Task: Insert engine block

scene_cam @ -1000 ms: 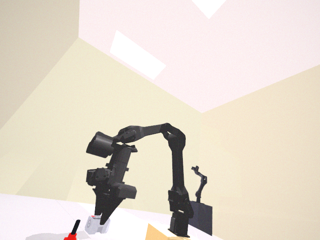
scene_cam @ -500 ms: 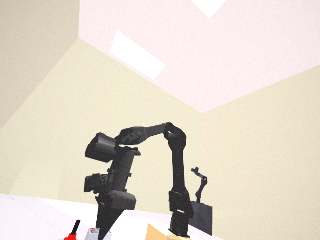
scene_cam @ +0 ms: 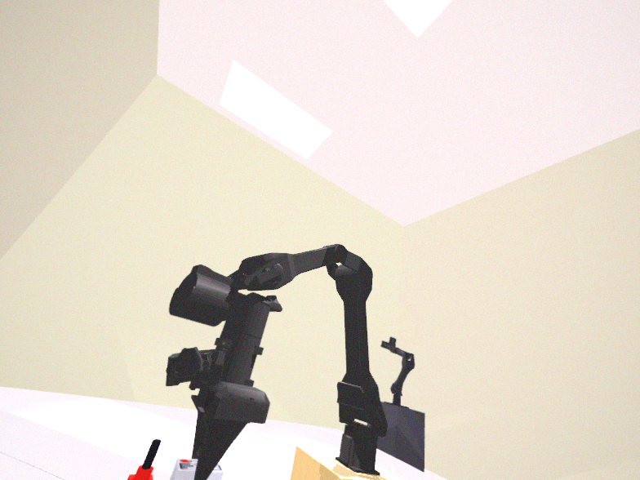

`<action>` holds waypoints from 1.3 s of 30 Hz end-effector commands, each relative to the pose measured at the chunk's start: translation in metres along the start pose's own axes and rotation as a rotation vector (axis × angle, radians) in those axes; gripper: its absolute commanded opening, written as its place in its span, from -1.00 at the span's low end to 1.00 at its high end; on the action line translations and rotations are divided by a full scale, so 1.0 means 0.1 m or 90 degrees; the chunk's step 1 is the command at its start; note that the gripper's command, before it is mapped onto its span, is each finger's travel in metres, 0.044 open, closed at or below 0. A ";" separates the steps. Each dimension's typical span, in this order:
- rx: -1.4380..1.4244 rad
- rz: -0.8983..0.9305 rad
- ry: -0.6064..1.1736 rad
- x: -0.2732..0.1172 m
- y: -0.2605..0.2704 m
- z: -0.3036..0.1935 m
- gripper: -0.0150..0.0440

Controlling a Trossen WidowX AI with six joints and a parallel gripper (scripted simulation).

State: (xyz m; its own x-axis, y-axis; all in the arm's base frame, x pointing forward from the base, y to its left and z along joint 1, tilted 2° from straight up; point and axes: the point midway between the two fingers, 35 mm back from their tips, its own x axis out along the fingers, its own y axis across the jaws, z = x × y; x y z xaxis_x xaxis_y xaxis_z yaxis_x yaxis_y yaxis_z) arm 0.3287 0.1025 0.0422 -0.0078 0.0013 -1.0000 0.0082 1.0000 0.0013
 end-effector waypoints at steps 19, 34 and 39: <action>-0.045 0.004 -0.006 -0.03 0.04 0.05 0.04; -0.006 0.004 -0.005 -0.03 0.04 0.05 0.04; 0.033 0.004 -0.005 -0.03 0.04 0.05 0.04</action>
State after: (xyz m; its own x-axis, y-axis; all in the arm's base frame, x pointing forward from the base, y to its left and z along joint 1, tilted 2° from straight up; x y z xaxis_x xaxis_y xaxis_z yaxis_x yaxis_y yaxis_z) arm 0.3325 0.1057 0.0436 -0.0019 0.0030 -1.0000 0.0312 0.9995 0.0029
